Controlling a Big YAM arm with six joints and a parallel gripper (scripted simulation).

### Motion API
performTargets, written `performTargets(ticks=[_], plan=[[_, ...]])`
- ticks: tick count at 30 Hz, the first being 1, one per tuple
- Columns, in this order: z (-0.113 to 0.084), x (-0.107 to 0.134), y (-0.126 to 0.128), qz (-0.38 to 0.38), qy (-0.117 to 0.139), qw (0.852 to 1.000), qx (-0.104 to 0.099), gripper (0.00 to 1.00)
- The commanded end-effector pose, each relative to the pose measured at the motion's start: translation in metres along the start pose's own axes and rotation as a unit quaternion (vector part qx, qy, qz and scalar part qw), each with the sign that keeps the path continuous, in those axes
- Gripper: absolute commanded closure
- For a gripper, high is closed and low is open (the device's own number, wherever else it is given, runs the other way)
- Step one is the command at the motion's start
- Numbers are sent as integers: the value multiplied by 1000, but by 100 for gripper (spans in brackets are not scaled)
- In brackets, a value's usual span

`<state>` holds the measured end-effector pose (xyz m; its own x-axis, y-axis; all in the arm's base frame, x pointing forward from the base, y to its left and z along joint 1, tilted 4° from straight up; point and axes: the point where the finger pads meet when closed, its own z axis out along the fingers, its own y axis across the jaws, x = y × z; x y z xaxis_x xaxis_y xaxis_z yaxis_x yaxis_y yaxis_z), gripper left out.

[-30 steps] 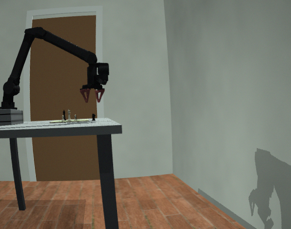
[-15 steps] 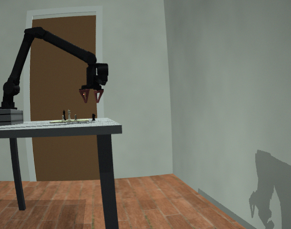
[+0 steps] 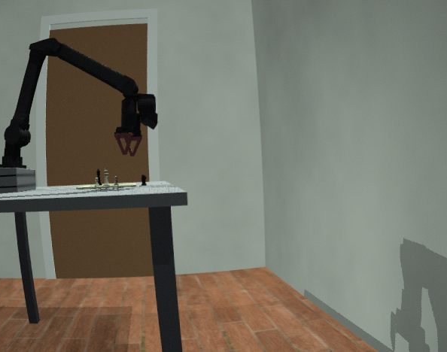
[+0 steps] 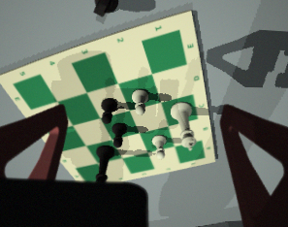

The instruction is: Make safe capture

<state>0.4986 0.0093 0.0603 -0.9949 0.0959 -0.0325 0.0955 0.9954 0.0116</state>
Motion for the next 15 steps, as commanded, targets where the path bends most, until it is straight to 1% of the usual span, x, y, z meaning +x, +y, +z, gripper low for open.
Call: performTargets(ticks=[1,4,7,10,13,15], plan=[[-26,0,-11,-137,-29,990,-5,0],[-27,15,-21,-204,-24,979,0,0],[-28,29,-29,-270,-17,963,4,0],[-29,43,-37,-333,-12,943,7,0],[-29,54,-42,-394,-8,919,10,0],[-29,54,-42,-394,-8,919,10,0]])
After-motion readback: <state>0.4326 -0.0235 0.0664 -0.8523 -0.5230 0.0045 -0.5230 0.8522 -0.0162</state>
